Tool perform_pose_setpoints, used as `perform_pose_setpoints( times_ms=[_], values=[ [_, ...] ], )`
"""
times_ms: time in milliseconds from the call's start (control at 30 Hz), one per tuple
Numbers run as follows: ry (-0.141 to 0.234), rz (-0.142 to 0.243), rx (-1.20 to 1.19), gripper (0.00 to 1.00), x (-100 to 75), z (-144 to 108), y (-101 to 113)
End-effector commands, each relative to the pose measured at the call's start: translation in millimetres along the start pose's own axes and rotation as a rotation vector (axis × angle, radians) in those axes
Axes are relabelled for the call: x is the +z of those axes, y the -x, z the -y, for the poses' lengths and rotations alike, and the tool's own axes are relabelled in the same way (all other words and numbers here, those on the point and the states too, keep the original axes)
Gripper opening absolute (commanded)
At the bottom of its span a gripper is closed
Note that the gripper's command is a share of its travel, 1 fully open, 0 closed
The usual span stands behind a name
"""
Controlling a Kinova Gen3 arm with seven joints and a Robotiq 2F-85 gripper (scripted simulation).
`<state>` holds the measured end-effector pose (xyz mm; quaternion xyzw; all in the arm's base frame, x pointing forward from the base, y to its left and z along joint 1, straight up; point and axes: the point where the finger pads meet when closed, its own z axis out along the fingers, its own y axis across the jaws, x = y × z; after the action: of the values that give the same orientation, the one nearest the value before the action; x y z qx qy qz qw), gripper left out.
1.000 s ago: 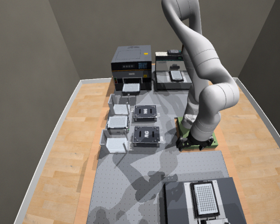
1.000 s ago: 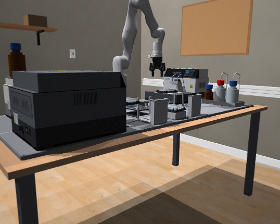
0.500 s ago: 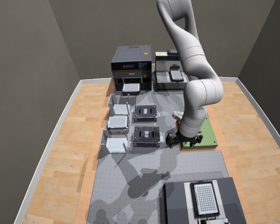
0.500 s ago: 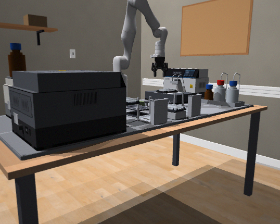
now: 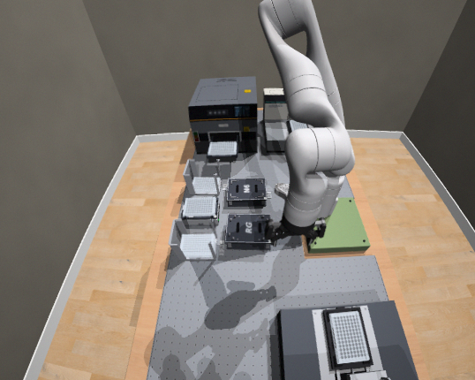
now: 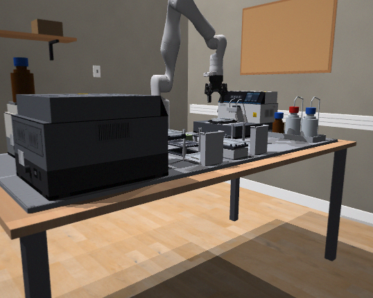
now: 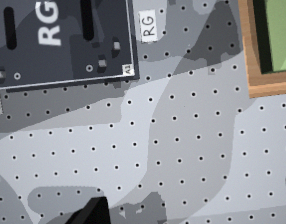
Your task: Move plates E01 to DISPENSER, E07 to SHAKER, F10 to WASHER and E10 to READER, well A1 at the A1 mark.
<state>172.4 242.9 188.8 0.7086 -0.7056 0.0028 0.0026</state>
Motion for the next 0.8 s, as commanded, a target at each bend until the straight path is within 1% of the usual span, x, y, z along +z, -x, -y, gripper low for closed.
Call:
perform_pose_setpoints(
  times_ms=[0, 333, 400, 767],
  values=[
    [-0.001, 0.001, -0.001, 1.00, -0.3, 5.9, -6.9],
    [-0.001, 0.001, -0.001, 1.00, -0.3, 26.0, -33.5],
    [-0.001, 0.001, -0.001, 1.00, -0.3, 26.0, -33.5],
    [-0.001, 0.001, -0.001, 1.00, -0.3, 43.5, -65.6]
  ],
)
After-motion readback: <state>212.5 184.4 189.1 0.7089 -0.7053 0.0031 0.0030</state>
